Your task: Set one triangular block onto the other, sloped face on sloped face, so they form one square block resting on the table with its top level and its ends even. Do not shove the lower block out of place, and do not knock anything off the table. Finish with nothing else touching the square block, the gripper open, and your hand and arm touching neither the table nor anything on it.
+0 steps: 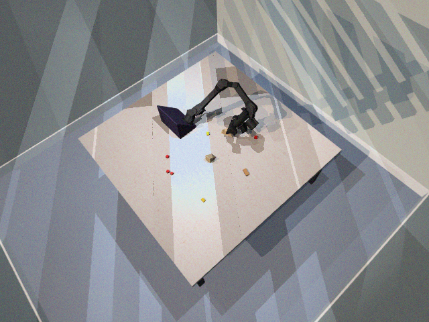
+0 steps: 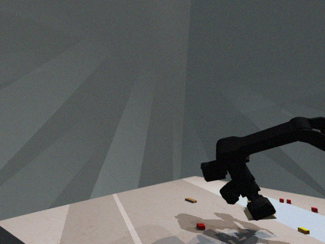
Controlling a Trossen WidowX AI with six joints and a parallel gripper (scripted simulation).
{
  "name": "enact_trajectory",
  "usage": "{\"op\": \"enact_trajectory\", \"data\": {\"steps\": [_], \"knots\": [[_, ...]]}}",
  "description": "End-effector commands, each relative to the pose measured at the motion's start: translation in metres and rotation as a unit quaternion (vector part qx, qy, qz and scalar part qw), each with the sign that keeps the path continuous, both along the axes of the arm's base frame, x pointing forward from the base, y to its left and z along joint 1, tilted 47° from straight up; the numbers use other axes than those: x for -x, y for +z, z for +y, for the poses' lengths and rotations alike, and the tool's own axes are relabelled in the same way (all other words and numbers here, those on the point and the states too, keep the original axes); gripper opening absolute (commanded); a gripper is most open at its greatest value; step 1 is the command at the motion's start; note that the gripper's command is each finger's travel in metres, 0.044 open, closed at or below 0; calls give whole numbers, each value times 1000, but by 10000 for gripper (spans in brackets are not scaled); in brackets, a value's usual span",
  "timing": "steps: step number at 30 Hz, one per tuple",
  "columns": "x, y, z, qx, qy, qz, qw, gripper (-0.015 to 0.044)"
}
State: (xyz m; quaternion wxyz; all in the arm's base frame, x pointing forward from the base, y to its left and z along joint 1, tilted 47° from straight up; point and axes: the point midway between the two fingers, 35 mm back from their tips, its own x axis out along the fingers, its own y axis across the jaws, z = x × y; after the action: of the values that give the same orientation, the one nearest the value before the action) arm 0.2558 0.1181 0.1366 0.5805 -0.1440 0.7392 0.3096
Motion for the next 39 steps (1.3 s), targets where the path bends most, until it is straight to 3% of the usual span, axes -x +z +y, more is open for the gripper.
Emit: {"op": "enact_trajectory", "data": {"steps": [1,15,31,39], "knots": [[-3,4,1,16,70,-33,997,0],[-12,17,3,78,284,-103,950,0],[-25,42,11,160,503,-150,836,0],[-26,45,12,167,521,-153,823,0]]}}
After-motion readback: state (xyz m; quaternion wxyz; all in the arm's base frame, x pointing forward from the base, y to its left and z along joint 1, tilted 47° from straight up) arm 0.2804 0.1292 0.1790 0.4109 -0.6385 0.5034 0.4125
